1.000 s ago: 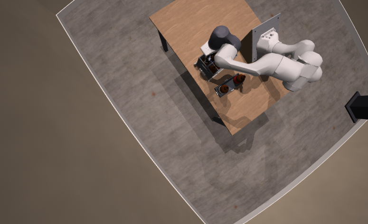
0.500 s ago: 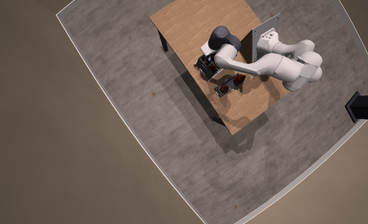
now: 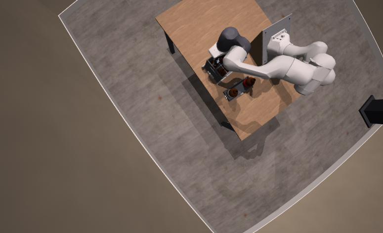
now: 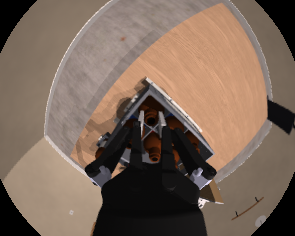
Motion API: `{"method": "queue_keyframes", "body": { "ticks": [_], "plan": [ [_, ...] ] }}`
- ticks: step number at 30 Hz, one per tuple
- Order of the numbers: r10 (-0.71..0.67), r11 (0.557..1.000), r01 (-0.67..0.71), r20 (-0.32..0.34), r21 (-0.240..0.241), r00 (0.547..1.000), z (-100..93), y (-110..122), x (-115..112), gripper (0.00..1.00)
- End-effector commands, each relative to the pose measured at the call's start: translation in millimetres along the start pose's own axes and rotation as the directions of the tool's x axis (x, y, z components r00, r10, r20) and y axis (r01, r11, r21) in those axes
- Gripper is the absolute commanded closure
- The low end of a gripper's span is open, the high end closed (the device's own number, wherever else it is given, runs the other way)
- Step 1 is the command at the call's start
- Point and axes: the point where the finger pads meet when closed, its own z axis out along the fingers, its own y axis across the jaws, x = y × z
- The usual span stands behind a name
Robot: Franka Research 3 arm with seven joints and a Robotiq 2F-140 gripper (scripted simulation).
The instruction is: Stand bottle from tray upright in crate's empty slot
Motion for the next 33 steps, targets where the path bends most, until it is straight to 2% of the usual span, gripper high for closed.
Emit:
{"method": "queue_keyframes", "body": {
  "ticks": [1,18,19,33],
  "plan": [
    [-0.002,1.0,0.002,-0.008,0.002,1.0,-1.0,-0.5,2.2,1.0],
    [-0.002,1.0,0.002,-0.008,0.002,1.0,-1.0,-0.5,2.2,1.0],
    [-0.002,1.0,0.002,-0.008,0.002,1.0,-1.0,-0.5,2.2,0.62],
    [-0.002,1.0,0.002,-0.008,0.002,1.0,-1.0,-0.5,2.2,0.62]
  ]
}}
